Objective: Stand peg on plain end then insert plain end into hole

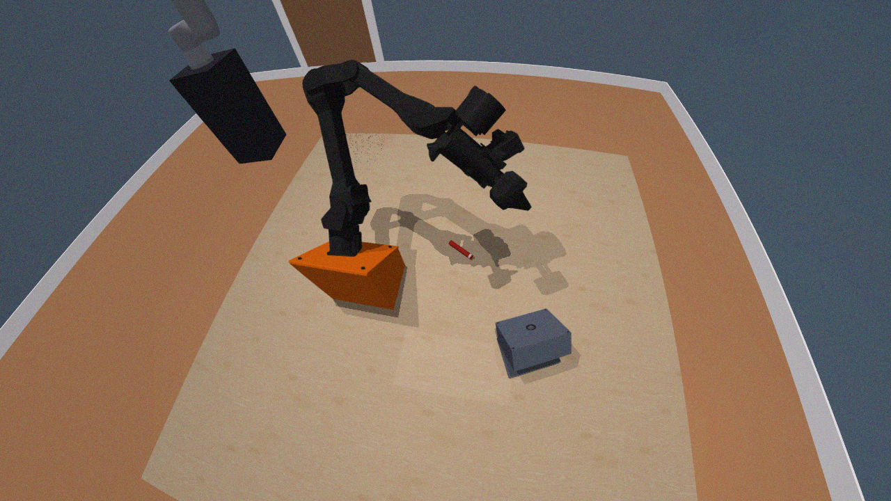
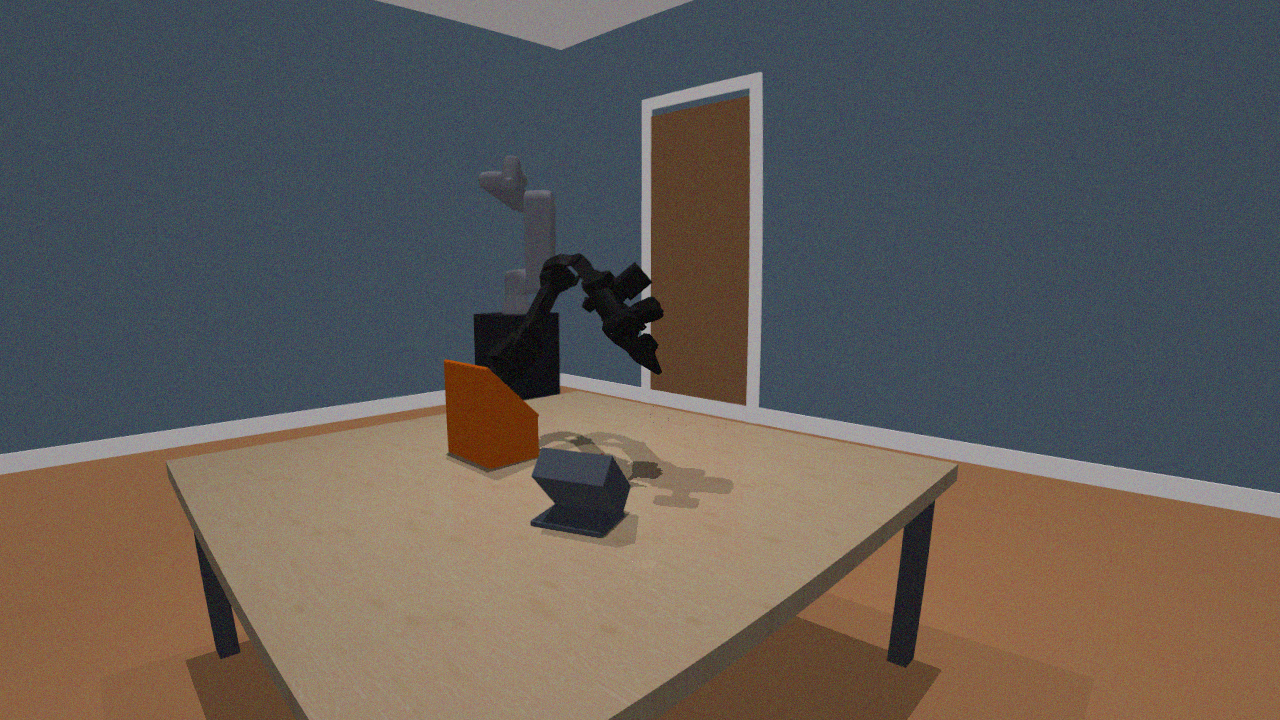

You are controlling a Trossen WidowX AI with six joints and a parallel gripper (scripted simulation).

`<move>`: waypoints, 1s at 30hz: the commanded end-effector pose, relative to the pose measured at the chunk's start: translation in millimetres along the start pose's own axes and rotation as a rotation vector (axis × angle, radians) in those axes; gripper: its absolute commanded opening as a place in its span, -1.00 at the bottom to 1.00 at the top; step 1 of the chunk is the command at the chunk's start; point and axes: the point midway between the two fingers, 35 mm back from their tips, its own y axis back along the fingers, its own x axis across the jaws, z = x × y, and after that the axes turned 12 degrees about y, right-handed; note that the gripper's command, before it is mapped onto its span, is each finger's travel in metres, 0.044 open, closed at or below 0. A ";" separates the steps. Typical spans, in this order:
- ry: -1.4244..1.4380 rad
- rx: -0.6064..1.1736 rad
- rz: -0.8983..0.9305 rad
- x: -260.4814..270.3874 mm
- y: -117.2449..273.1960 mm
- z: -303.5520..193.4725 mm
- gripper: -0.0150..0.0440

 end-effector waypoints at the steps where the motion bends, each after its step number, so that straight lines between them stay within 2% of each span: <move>1: -0.100 0.063 0.049 6.8 -8.5 -11.0 1.00; 16: -0.491 0.359 0.179 37.6 -31.0 -64.8 1.00; 30: -0.853 0.669 0.224 70.3 -36.2 -108.7 1.00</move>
